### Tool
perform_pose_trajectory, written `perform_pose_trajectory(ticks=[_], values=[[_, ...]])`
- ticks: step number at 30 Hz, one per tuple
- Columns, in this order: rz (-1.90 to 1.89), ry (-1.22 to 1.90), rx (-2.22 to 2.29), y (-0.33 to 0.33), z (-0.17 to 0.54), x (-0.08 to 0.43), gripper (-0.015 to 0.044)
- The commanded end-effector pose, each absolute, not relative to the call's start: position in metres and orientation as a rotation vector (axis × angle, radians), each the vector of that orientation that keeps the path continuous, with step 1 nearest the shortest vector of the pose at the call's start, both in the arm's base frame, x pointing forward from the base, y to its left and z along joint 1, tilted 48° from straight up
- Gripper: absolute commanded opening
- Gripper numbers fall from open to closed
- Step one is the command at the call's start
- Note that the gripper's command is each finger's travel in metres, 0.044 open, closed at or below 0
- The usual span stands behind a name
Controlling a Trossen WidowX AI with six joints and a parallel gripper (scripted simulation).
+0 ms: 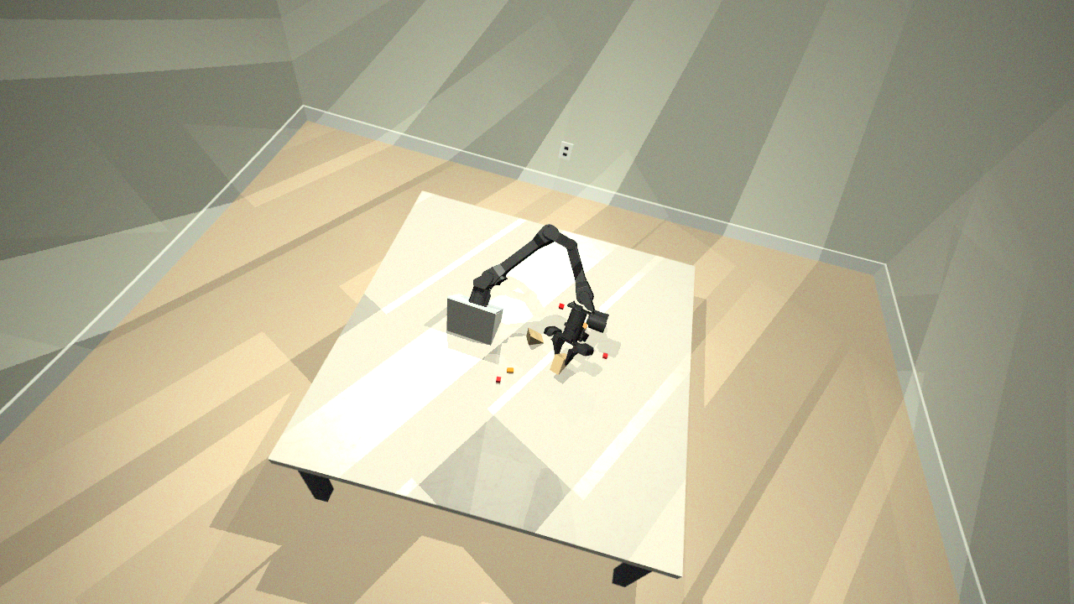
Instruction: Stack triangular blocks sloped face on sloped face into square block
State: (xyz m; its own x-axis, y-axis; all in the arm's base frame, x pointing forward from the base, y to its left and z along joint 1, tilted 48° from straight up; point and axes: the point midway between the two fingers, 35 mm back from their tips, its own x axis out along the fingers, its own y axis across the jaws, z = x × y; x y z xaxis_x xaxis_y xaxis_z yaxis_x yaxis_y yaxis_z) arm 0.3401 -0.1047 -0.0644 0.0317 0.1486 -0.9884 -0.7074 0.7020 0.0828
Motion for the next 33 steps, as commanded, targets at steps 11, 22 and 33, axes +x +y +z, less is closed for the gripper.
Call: perform_pose_trajectory(ticks=[11, 22, 33], values=[[0.423, 1.483, -0.063, -0.1091, -0.0683, 0.3401, 0.0], [0.201, 1.535, 0.283, -0.1101, -0.0704, 0.3389, 0.0], [-0.029, 1.57, 0.629, -0.1113, -0.072, 0.338, 0.0]])
